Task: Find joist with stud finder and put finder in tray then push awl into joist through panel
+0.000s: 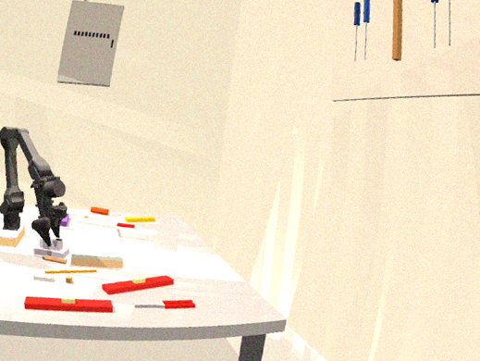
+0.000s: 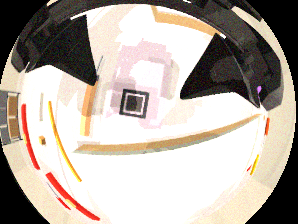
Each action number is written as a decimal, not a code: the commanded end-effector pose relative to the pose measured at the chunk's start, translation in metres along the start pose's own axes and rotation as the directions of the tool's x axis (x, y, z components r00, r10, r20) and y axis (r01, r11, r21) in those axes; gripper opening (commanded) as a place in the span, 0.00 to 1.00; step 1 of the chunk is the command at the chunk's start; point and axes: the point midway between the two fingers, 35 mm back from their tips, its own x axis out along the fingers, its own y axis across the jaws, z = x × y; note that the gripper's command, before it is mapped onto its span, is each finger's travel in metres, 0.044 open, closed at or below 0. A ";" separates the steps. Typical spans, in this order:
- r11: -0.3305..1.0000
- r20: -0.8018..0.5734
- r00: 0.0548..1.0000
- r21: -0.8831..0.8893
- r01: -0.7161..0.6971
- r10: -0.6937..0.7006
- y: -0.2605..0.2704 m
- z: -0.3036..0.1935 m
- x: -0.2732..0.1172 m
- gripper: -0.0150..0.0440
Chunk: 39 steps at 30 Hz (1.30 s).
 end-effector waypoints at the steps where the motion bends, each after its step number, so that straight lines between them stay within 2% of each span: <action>1: 1.000 -0.006 1.000 0.005 0.001 -0.001 0.001 -0.005 0.008 1.00; 9: 1.000 -0.007 1.000 0.005 0.001 -0.001 0.001 -0.009 0.017 1.00; 14: 1.000 -0.007 1.000 0.005 0.001 -0.001 0.001 -0.009 0.017 0.78; 36: 1.000 -0.007 1.000 0.005 0.001 -0.001 0.001 -0.009 0.017 0.53; 39: 1.000 -0.006 1.000 0.005 0.001 -0.001 0.001 -0.006 0.013 0.40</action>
